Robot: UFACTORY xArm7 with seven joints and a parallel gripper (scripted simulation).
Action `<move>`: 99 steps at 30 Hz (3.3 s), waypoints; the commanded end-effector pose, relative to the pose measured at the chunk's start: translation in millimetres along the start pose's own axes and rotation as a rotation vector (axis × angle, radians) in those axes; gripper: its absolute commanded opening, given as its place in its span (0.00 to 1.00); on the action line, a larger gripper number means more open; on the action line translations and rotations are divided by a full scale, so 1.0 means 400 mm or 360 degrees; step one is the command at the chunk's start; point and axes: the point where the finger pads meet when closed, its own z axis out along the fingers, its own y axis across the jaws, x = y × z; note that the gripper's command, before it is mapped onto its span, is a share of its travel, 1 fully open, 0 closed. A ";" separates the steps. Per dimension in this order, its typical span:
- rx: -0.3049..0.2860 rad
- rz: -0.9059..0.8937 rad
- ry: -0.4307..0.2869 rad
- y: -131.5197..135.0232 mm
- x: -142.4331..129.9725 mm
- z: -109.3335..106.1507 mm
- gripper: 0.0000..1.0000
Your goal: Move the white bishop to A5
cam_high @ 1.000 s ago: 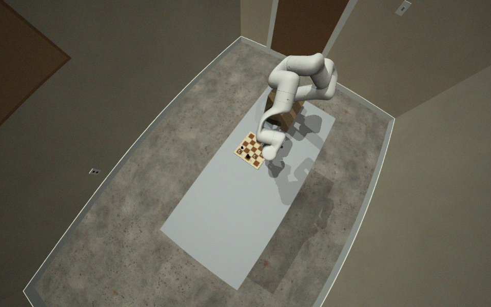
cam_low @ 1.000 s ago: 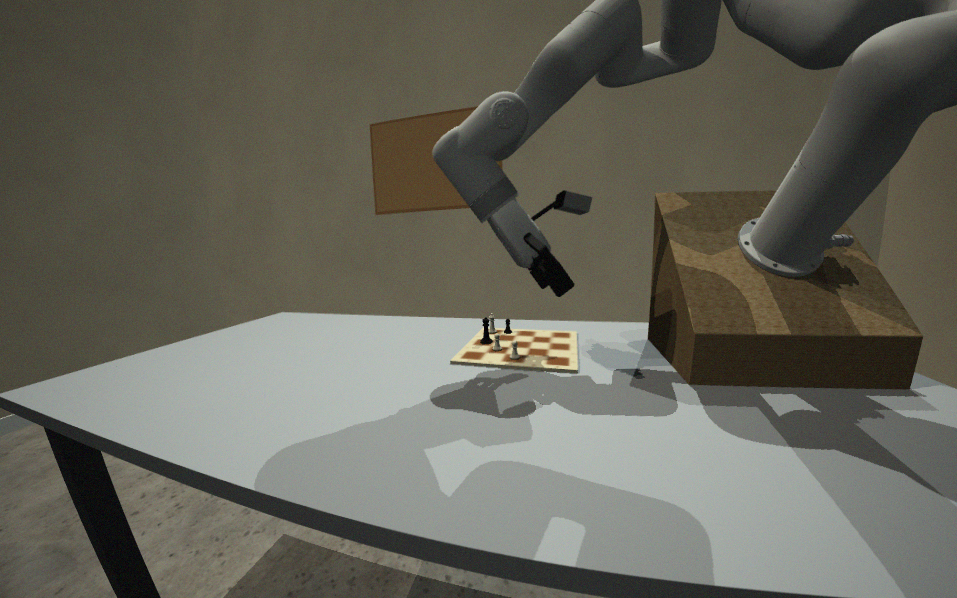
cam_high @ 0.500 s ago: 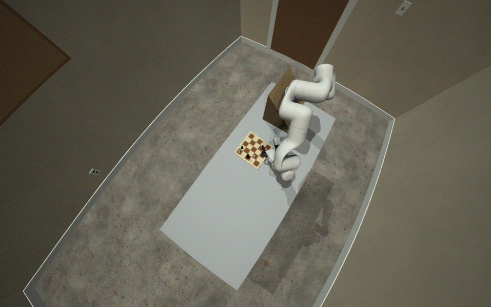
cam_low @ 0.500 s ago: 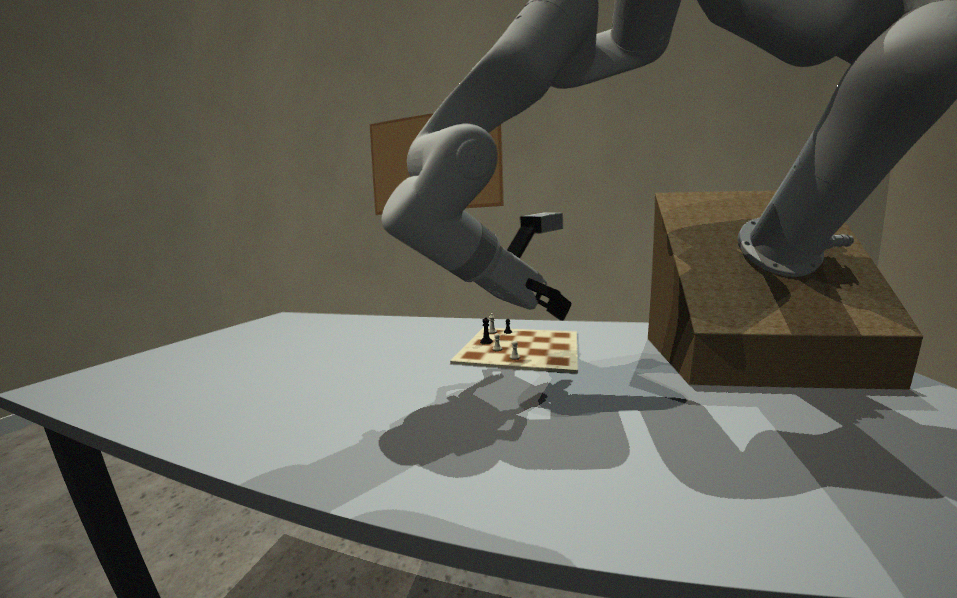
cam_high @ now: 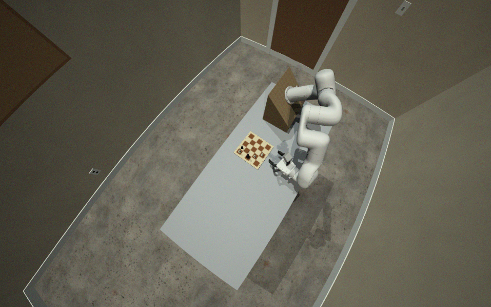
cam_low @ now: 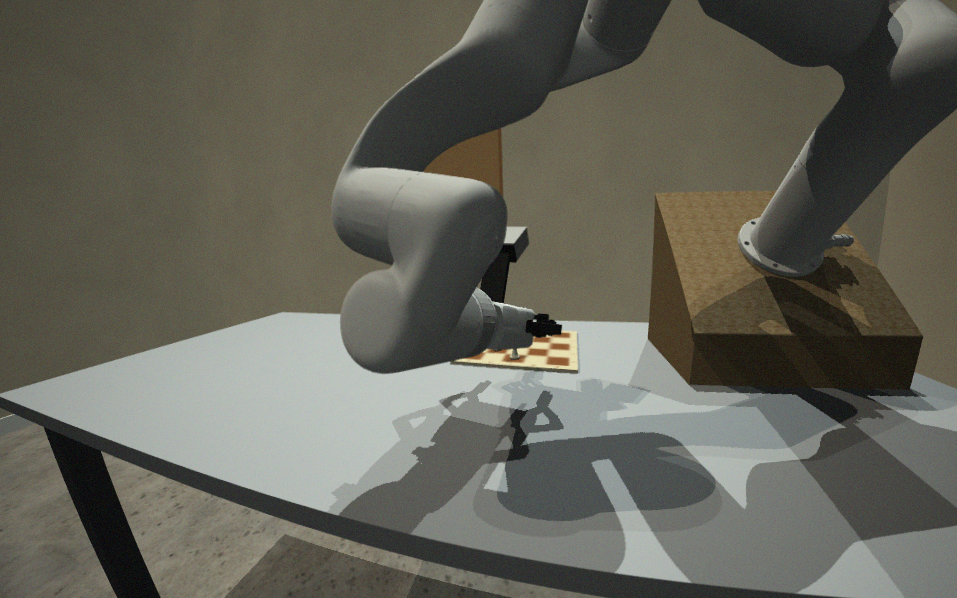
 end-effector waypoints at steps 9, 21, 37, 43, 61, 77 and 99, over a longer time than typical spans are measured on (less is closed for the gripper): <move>0.0338 -0.0157 0.0227 -0.013 -0.049 -0.131 1.00; 0.0338 -0.0157 0.0227 -0.013 -0.049 -0.131 1.00; 0.0338 -0.0157 0.0227 -0.013 -0.049 -0.131 1.00; 0.0338 -0.0157 0.0227 -0.013 -0.049 -0.131 1.00; 0.0338 -0.0157 0.0227 -0.013 -0.034 -0.135 1.00; 0.0338 -0.0157 0.0227 -0.021 0.155 -0.183 1.00; -0.0269 0.0209 -0.0421 -0.124 0.159 0.107 1.00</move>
